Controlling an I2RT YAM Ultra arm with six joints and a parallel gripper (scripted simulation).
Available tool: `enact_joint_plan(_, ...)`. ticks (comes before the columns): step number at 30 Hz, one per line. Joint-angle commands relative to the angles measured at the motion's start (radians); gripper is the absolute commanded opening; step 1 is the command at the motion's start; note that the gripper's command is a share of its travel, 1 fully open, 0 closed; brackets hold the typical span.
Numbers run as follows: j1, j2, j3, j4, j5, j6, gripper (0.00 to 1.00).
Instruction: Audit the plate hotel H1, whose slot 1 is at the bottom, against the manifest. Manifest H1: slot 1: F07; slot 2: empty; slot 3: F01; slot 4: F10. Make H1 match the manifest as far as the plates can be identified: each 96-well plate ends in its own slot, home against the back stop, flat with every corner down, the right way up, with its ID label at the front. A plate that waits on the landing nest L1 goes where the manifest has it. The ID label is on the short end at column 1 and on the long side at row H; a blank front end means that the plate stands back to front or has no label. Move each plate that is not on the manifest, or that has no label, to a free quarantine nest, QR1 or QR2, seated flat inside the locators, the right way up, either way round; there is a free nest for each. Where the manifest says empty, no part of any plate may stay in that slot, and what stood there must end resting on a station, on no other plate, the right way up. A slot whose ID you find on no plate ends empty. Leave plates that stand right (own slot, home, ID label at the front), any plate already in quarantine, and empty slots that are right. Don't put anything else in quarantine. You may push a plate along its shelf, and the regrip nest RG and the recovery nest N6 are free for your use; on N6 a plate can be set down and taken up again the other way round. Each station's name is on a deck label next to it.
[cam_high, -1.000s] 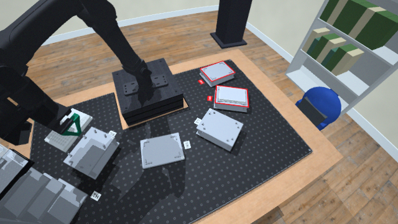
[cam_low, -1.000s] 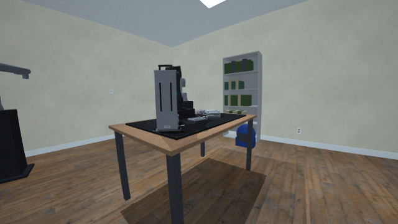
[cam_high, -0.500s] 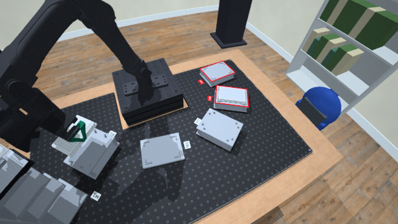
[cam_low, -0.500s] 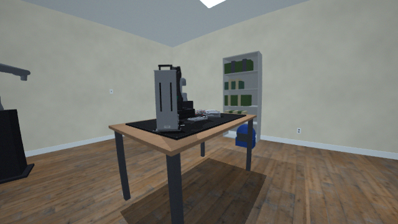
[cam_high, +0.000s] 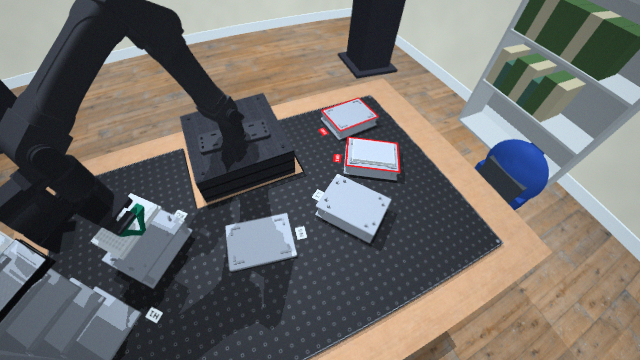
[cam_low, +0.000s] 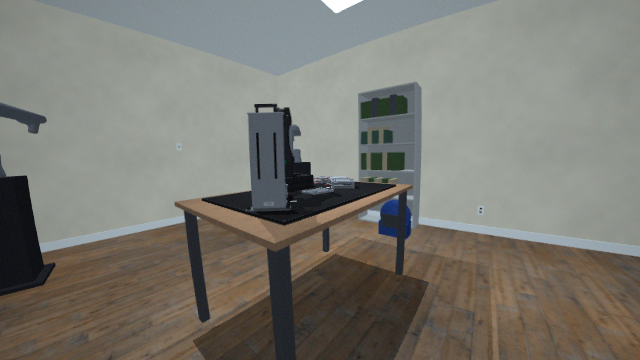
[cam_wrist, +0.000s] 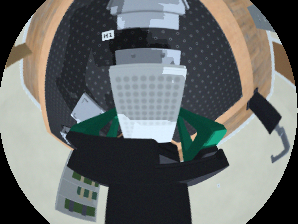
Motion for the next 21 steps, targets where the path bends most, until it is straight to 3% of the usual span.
enact_joint_plan(1, 0.001, -0.009, 0.006, 0.033, 0.000, 0.002, 0.86)
enact_joint_plan(21, 0.001, -0.019, -0.008, 0.037, 0.000, 0.002, 0.86)
